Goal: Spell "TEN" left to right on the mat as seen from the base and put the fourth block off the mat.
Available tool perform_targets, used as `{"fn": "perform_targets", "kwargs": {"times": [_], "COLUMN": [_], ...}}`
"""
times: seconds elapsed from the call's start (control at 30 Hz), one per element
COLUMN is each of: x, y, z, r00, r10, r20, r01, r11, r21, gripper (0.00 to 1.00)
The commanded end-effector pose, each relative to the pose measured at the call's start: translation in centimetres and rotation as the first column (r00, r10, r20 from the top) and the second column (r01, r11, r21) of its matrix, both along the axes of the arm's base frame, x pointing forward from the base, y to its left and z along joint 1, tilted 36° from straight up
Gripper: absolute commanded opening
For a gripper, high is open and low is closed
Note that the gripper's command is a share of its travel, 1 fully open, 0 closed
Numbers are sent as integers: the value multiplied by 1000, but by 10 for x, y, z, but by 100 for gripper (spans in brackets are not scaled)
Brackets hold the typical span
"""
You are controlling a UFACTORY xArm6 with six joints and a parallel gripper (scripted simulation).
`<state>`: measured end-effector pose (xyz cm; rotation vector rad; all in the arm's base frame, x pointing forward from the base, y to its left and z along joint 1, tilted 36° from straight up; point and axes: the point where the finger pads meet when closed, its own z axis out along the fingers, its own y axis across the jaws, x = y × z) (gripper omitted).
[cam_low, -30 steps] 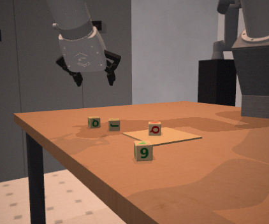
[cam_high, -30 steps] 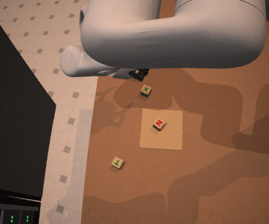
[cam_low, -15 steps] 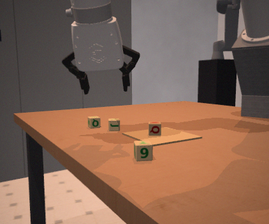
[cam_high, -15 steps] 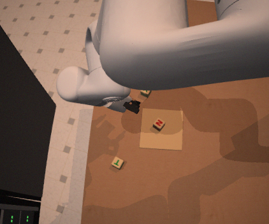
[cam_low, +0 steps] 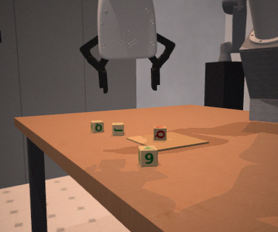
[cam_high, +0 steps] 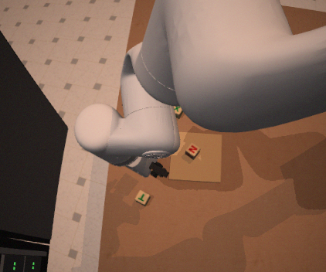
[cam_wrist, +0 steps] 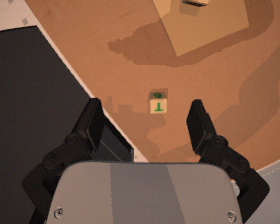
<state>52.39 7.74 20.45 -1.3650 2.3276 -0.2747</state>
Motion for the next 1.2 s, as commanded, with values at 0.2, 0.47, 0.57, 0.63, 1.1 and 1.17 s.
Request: {"fn": "perform_targets", "kwargs": {"times": [0.2,0.47,0.57,0.63,1.1,1.17], "x": [-14,-14,-14,-14,-12,-11], "y": [61,61,61,61,61,62], "z": [28,28,28,28,26,24], "r00": [985,985,985,985,992,992], "r10": [100,100,100,100,14,-54], "r20": [140,140,140,140,126,112], "r01": [-112,-112,-112,-112,-32,33], "r11": [990,990,990,990,990,983], "r21": [83,83,83,83,139,183], "gripper": [100,100,100,100,100,100]}}
